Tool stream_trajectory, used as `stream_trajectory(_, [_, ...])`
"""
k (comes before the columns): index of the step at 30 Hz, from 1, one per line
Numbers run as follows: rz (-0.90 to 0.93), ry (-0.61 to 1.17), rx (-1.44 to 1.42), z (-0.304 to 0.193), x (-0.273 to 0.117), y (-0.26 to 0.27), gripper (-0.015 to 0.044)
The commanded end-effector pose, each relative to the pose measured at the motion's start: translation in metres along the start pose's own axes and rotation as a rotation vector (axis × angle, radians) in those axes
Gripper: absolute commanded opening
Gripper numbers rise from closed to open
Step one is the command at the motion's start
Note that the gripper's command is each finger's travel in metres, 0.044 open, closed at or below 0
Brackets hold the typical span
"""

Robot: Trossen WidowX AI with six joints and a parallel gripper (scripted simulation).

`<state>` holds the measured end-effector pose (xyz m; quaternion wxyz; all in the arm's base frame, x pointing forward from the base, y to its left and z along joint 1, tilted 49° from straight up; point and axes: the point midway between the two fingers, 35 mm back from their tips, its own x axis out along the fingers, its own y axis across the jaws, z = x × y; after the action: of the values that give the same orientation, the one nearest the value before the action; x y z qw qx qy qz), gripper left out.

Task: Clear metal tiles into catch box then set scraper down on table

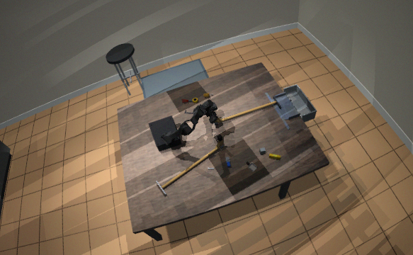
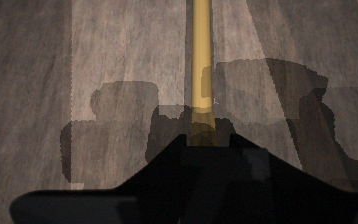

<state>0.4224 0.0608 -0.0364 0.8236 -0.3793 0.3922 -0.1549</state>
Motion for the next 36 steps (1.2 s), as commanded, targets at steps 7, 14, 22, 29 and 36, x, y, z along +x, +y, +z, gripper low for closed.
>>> stream_trajectory(7, [-0.004,-0.015,0.011,-0.005,-0.011,-0.003,0.0])
stream_trajectory(14, [-0.004,-0.016,0.011,-0.012,-0.016,-0.003,0.0])
stream_trajectory(22, [-0.004,-0.017,0.01,-0.02,-0.021,-0.004,0.0])
stream_trajectory(29, [-0.004,-0.018,0.009,-0.027,-0.026,-0.006,0.0])
stream_trajectory(36, [-0.004,-0.019,0.009,-0.034,-0.03,-0.007,0.0])
